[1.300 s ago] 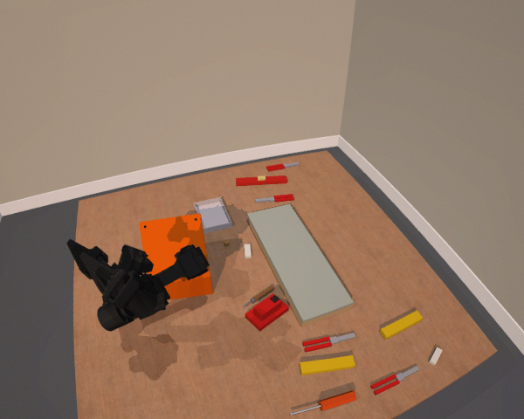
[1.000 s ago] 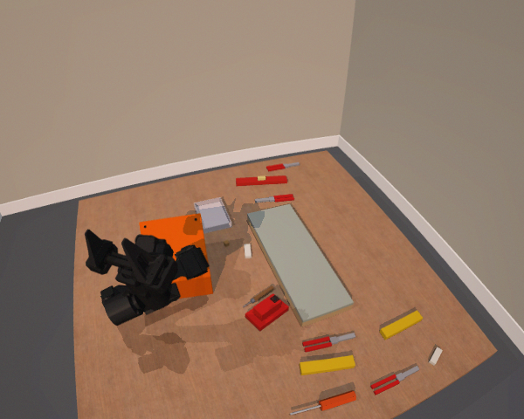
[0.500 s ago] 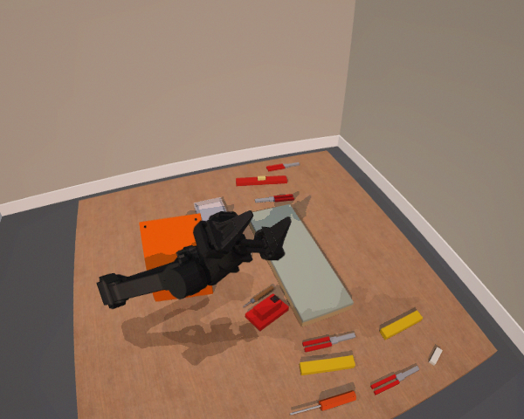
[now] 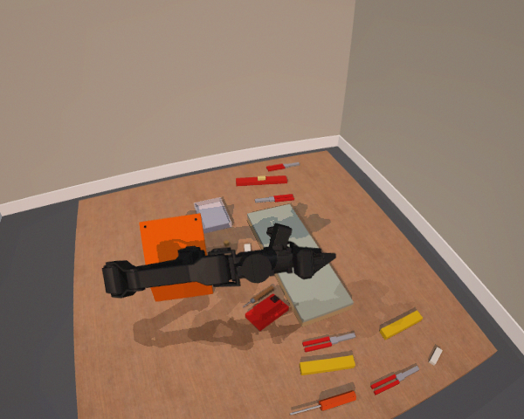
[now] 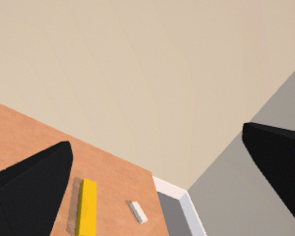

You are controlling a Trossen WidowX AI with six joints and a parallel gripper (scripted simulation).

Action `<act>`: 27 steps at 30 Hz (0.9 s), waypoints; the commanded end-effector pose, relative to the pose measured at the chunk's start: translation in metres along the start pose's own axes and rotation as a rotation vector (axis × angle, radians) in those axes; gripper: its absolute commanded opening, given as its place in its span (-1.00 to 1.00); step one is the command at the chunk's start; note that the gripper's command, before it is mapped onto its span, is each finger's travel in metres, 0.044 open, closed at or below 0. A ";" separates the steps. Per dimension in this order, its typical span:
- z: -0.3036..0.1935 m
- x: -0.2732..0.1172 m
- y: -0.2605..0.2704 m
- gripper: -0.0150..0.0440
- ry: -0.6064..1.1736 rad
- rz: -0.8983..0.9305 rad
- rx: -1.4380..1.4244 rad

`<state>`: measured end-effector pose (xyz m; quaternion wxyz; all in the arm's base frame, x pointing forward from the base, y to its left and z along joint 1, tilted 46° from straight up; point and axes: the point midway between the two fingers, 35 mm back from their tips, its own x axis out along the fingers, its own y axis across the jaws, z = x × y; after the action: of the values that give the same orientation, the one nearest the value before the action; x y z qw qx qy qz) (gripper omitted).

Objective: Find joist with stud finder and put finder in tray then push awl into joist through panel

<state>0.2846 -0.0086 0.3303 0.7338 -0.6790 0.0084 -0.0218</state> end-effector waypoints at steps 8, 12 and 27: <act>-0.091 -0.012 0.151 1.00 0.565 0.538 0.222; -0.120 -0.044 0.193 1.00 0.808 0.698 0.251; -0.140 -0.078 0.220 1.00 1.019 0.818 0.243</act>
<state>0.2061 -0.1275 0.1008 0.6616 -0.4401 0.6041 -0.0595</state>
